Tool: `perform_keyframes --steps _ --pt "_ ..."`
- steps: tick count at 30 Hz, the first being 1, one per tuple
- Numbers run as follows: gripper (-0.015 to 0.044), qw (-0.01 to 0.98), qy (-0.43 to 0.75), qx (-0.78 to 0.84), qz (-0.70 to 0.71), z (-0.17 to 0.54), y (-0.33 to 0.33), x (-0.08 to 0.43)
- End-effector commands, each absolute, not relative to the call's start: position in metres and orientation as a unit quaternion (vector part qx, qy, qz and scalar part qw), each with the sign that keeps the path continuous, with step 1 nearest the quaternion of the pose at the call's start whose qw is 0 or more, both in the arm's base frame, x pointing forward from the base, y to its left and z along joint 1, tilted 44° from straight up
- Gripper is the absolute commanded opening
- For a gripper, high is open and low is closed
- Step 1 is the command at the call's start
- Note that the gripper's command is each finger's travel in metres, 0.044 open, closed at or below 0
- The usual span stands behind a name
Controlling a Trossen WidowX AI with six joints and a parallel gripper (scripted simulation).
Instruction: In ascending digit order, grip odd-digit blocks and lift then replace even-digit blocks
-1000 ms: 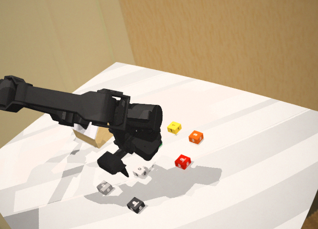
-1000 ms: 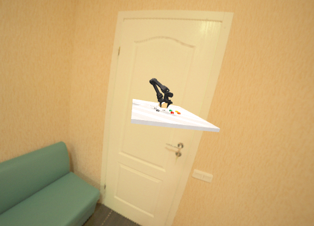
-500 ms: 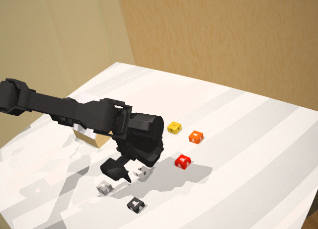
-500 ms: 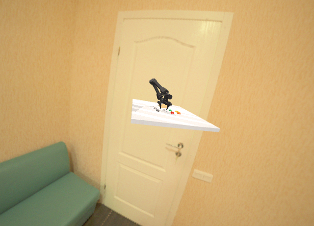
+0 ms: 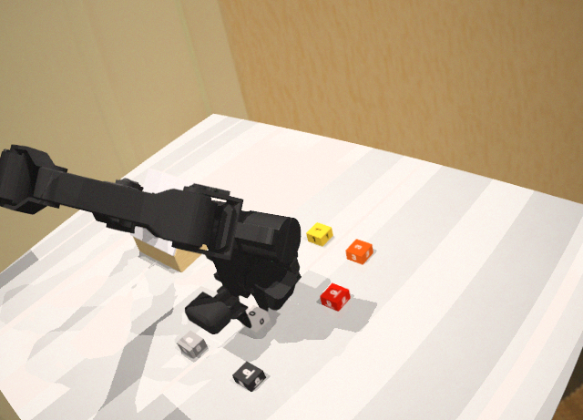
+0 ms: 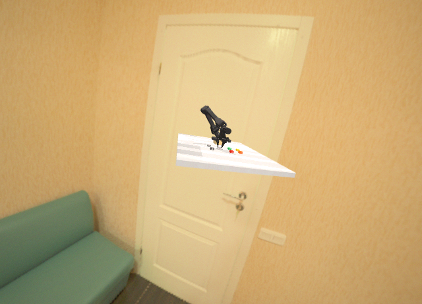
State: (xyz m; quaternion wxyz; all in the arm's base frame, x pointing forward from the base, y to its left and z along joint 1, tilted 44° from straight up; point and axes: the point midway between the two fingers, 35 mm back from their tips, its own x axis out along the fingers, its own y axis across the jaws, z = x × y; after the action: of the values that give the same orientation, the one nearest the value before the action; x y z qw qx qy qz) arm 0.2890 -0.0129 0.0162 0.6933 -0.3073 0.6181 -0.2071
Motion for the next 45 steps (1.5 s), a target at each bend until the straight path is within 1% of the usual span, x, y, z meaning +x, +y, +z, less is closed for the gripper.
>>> perform_keyframes --steps 1,45 --pt "0.012 0.693 0.617 -0.31 -0.208 0.016 -0.014 0.29" --pt "0.012 0.693 0.617 -0.31 -0.208 0.027 -0.003 0.287"
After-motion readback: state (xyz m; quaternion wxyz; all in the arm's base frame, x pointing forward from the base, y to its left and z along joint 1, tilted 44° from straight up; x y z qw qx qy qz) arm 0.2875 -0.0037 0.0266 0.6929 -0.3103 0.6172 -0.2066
